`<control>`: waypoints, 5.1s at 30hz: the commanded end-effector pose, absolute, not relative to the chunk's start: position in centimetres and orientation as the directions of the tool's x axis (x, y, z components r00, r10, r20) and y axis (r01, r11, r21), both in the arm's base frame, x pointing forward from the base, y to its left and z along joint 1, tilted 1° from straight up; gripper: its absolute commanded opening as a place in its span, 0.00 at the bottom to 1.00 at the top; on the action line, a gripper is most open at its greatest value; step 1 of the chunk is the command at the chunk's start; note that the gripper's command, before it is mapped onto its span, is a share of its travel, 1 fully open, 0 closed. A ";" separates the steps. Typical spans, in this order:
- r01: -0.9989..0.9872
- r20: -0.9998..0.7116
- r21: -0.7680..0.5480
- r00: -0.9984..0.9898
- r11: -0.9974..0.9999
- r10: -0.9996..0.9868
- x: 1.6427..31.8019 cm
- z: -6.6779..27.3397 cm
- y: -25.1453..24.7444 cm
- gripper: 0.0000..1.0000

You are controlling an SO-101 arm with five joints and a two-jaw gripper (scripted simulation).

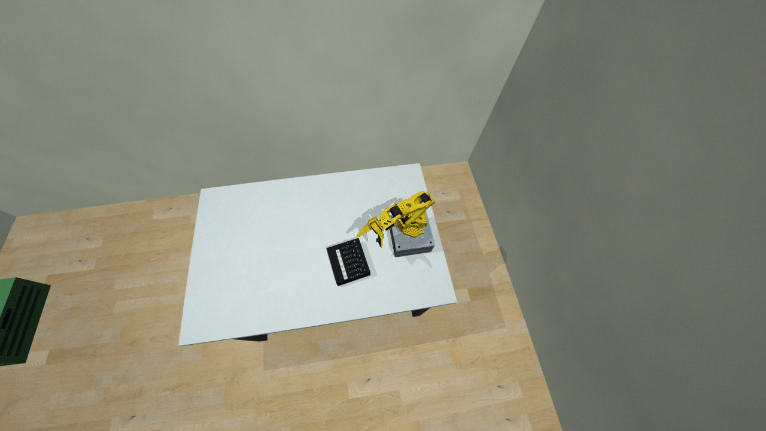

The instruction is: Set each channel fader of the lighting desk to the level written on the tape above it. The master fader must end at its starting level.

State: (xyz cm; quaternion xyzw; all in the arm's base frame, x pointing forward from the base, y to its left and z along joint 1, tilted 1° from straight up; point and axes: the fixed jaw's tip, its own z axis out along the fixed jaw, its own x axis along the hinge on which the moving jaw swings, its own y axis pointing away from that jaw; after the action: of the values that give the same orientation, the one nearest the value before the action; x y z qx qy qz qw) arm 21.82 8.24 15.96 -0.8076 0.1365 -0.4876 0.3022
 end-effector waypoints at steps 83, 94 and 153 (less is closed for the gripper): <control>-0.416 0.115 -0.855 0.431 -0.311 -0.895 23.2 15.0 9.1 0.00; -0.603 -0.167 -0.797 0.250 -0.018 -0.954 24.0 14.3 9.6 0.00; -0.249 -0.531 0.070 -0.829 0.966 -0.175 27.5 9.5 11.3 0.00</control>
State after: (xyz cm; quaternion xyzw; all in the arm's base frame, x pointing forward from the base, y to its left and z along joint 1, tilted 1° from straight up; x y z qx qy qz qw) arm 27.41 11.50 9.82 -0.1226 0.9498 0.0688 0.2796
